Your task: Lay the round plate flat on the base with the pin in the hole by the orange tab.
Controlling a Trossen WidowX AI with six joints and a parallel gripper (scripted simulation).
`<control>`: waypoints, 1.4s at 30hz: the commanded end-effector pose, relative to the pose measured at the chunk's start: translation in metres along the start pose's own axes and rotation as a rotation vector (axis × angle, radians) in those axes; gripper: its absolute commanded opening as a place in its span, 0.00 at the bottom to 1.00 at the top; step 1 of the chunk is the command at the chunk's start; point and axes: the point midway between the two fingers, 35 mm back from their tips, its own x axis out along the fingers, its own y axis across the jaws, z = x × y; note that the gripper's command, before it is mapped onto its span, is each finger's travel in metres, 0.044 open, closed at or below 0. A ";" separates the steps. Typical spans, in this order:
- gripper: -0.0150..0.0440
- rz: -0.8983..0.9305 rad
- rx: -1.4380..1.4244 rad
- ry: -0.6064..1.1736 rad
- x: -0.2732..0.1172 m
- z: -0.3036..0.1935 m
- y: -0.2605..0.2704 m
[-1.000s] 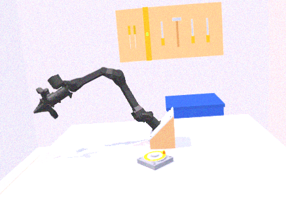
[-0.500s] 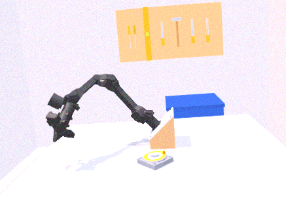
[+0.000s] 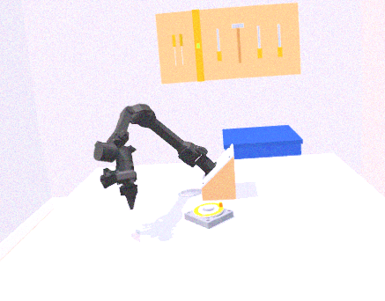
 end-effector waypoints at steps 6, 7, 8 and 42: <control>0.25 -0.181 -0.388 0.248 0.023 -0.142 0.014; 0.25 -0.200 -0.432 0.267 0.023 -0.155 0.014; 0.25 -0.221 -0.479 0.286 0.022 -0.169 0.013; 0.25 -0.524 -1.251 0.394 0.024 -0.316 -0.054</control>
